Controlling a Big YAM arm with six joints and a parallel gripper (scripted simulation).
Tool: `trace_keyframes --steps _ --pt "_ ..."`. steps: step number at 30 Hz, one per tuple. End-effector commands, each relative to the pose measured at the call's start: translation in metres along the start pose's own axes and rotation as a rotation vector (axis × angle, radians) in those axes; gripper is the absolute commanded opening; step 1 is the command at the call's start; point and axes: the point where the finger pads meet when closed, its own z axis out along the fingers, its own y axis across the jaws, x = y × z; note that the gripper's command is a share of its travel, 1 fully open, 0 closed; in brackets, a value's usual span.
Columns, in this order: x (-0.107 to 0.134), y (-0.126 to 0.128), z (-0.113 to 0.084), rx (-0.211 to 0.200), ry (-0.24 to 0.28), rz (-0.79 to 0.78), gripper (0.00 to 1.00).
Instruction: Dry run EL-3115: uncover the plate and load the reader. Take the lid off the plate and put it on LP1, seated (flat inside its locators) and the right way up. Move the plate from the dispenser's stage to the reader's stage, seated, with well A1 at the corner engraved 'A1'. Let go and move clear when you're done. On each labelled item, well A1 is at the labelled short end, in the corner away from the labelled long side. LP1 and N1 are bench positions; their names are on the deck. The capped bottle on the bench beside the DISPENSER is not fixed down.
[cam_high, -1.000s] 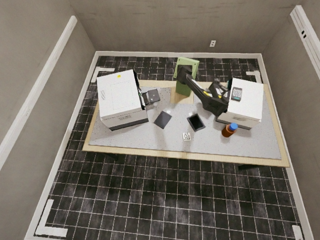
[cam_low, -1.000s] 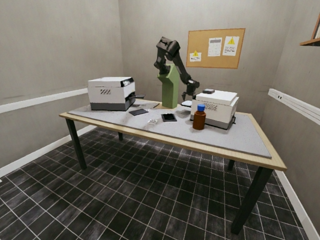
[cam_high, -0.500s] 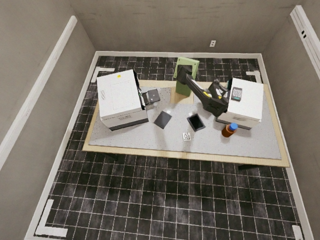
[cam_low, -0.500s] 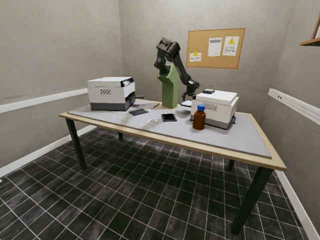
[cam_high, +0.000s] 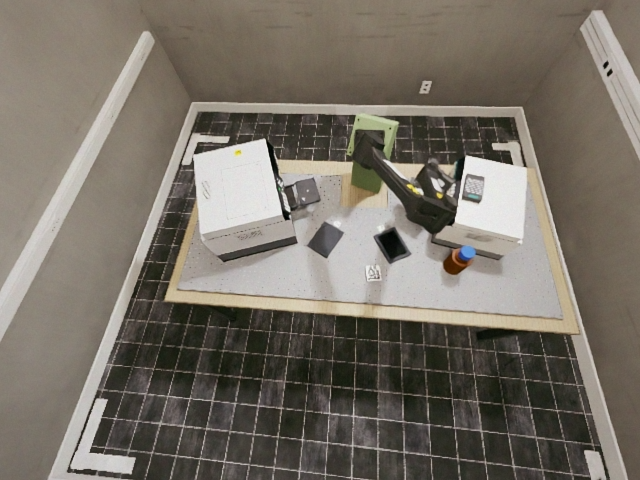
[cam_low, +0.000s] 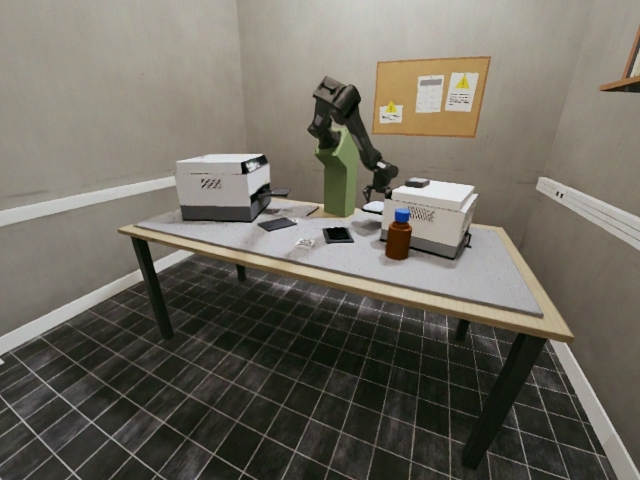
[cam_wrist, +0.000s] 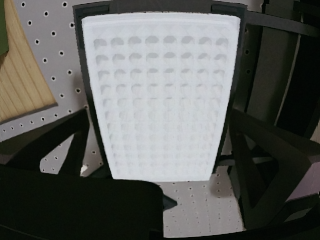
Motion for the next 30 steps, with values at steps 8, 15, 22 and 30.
trace_keyframes --steps 8,15,22,30 --pt "0.005 -0.009 0.008 0.012 0.006 0.02 1.0" --pt "-0.001 0.011 0.008 -0.017 -0.008 -0.012 1.0" --pt "-0.004 0.011 0.005 -0.008 -0.007 -0.013 1.0" --pt "-0.002 0.009 0.012 -0.012 -0.005 -0.003 1.0"
